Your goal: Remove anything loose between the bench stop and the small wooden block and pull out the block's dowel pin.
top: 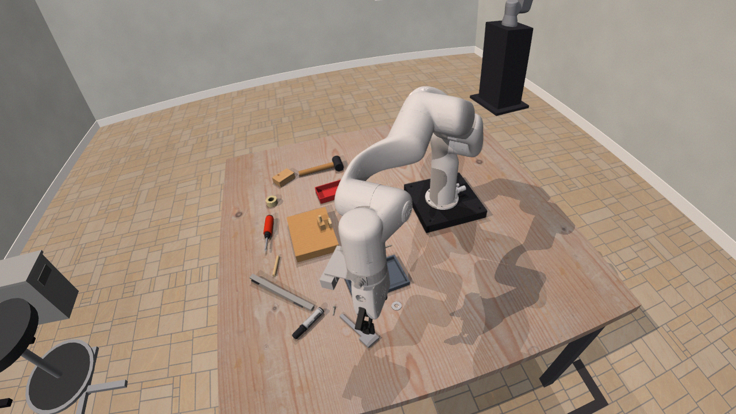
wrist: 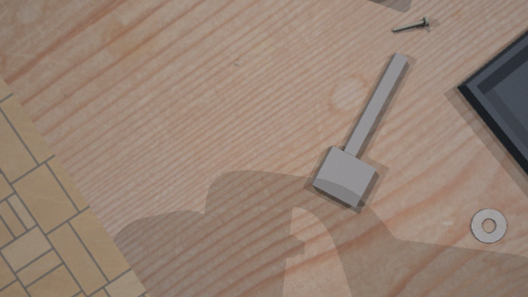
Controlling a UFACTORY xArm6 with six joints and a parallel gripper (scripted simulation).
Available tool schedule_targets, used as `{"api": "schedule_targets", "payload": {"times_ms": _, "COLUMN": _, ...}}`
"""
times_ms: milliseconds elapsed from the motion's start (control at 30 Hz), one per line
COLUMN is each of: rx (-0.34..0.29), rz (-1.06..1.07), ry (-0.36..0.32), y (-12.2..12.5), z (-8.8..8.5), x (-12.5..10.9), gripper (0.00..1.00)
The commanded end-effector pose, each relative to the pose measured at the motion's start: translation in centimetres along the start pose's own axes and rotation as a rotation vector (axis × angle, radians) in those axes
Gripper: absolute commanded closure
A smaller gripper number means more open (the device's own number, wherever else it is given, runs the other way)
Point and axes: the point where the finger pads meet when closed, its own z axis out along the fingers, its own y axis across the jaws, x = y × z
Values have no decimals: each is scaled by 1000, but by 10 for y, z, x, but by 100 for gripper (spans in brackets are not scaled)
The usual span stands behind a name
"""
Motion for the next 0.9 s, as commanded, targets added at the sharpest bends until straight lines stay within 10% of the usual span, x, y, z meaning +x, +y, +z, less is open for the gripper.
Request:
{"api": "schedule_targets", "payload": {"times_ms": 0, "rx": 5, "rz": 0, "ry": 1, "y": -1, "z": -3, "x": 0, "gripper": 0}}
{"api": "schedule_targets", "payload": {"times_ms": 533, "rx": 5, "rz": 0, "ry": 1, "y": -1, "z": -3, "x": 0, "gripper": 0}}
{"api": "schedule_targets", "payload": {"times_ms": 567, "rx": 5, "rz": 0, "ry": 1, "y": -1, "z": -3, "x": 0, "gripper": 100}}
{"api": "schedule_targets", "payload": {"times_ms": 867, "rx": 6, "rz": -15, "ry": 2, "y": 3, "z": -2, "x": 14, "gripper": 100}}
